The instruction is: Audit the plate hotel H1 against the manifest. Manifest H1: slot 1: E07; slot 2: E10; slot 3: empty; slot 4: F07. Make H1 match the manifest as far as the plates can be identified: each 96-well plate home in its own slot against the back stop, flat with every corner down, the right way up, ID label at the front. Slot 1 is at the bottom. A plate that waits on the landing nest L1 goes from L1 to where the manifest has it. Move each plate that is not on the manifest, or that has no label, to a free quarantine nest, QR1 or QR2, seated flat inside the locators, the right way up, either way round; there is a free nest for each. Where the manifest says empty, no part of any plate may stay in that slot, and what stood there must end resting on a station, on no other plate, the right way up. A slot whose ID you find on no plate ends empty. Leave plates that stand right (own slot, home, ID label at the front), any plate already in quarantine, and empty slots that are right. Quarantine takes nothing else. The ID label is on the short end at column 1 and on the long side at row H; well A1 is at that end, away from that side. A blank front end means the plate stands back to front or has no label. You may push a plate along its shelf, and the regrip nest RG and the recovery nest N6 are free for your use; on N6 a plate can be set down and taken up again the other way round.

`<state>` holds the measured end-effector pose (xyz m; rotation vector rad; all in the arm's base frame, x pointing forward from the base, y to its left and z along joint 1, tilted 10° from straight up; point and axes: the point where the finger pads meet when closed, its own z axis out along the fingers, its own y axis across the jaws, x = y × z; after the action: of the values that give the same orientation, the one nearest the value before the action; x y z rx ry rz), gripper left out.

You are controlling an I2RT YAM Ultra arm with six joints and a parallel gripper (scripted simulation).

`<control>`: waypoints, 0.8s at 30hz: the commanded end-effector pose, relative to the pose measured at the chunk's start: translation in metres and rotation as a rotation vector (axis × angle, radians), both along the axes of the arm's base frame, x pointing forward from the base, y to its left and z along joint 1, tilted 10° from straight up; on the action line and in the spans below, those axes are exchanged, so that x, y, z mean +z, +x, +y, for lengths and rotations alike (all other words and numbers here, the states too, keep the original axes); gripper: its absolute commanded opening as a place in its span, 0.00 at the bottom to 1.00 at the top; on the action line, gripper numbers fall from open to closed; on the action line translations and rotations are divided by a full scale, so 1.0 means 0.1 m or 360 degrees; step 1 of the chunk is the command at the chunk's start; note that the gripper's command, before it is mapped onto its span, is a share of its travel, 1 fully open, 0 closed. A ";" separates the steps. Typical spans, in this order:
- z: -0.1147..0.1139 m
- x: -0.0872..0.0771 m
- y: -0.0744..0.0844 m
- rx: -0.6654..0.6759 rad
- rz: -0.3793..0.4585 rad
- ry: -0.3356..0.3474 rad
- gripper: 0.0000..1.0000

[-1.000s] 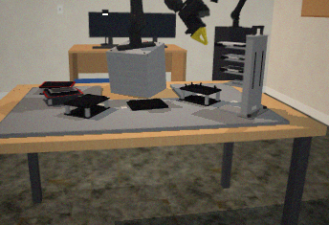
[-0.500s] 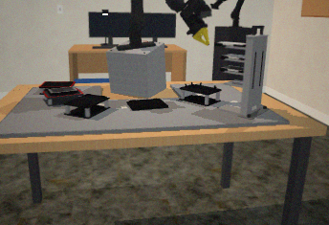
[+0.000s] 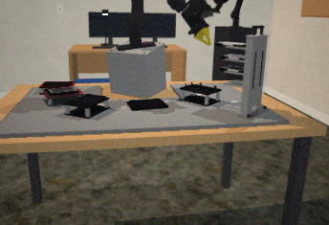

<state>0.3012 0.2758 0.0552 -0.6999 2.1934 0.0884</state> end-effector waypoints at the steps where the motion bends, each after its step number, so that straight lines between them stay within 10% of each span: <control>1: 0.10 0.10 0.09 0.0014 -0.0030 0.0030 0.00; 24: 0.16 0.15 0.20 0.0010 -0.0041 0.0039 0.00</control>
<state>0.3124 0.2835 0.0549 -0.7027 2.1946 0.0889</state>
